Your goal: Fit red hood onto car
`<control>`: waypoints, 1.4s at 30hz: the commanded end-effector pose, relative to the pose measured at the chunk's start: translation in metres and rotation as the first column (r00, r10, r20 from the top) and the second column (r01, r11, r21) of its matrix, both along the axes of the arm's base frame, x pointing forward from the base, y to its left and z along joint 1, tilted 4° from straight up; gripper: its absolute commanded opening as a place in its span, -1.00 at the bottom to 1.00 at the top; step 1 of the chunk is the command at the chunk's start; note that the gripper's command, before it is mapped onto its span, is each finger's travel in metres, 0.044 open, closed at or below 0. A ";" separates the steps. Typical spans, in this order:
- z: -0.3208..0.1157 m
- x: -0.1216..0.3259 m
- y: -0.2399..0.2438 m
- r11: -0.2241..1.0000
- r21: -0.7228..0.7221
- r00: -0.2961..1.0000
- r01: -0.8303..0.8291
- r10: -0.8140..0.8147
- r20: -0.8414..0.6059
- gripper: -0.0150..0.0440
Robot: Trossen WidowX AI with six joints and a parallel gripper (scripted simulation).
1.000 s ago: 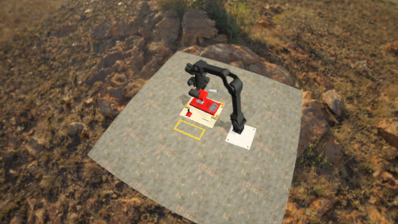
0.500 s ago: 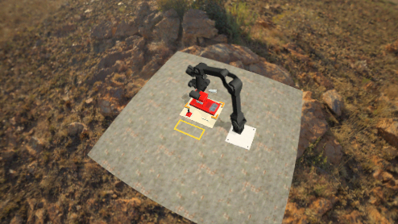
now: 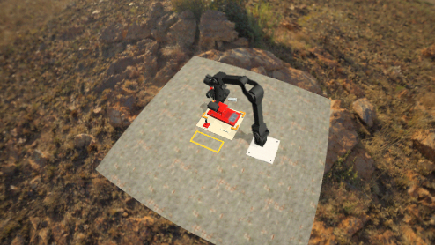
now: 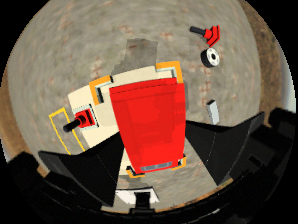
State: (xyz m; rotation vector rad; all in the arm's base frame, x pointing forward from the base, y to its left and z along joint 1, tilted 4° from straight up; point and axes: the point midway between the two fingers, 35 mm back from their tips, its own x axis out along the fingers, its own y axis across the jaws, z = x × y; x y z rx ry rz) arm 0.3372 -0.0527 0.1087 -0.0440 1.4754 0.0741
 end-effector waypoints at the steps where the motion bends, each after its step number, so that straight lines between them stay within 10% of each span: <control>1: -0.001 0.000 0.001 1.000 0.003 1.000 -0.005 0.005 0.000 -0.49; 42: -0.009 0.001 0.001 1.000 0.003 1.000 -0.005 0.005 0.000 -0.49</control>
